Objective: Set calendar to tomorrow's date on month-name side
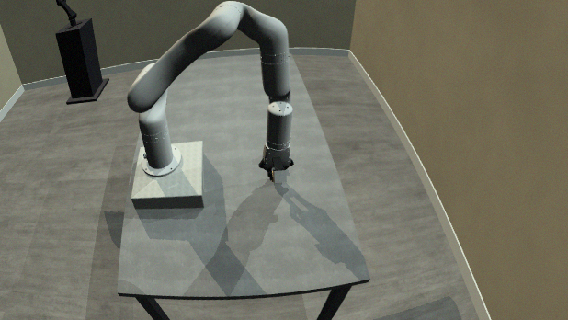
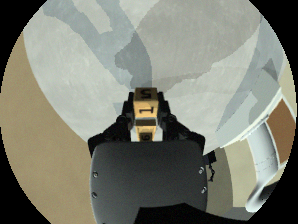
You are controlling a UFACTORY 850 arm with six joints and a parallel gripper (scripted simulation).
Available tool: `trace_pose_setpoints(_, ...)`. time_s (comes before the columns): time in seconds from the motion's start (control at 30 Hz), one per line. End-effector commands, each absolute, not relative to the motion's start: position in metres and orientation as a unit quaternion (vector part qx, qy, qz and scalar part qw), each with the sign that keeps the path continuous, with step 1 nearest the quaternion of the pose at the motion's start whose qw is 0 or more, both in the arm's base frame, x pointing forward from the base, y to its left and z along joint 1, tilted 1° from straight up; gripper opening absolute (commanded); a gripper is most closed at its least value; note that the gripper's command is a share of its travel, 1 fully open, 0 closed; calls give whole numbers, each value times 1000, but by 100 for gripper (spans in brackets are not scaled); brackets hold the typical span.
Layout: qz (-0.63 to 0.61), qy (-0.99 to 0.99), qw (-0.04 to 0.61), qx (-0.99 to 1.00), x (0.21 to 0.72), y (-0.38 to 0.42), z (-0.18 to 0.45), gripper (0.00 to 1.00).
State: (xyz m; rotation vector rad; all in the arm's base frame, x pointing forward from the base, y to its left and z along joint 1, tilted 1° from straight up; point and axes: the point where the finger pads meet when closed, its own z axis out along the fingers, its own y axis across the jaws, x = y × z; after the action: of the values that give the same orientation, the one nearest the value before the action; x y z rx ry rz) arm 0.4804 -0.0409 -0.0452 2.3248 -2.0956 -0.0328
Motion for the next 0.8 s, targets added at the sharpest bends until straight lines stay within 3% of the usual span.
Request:
trace_pose_setpoints(0.0, -10, -669, 5, 743, 481, -41, -45, 29)
trace_pose_setpoints(0.77, -10, -669, 5, 743, 481, -41, -49, 29)
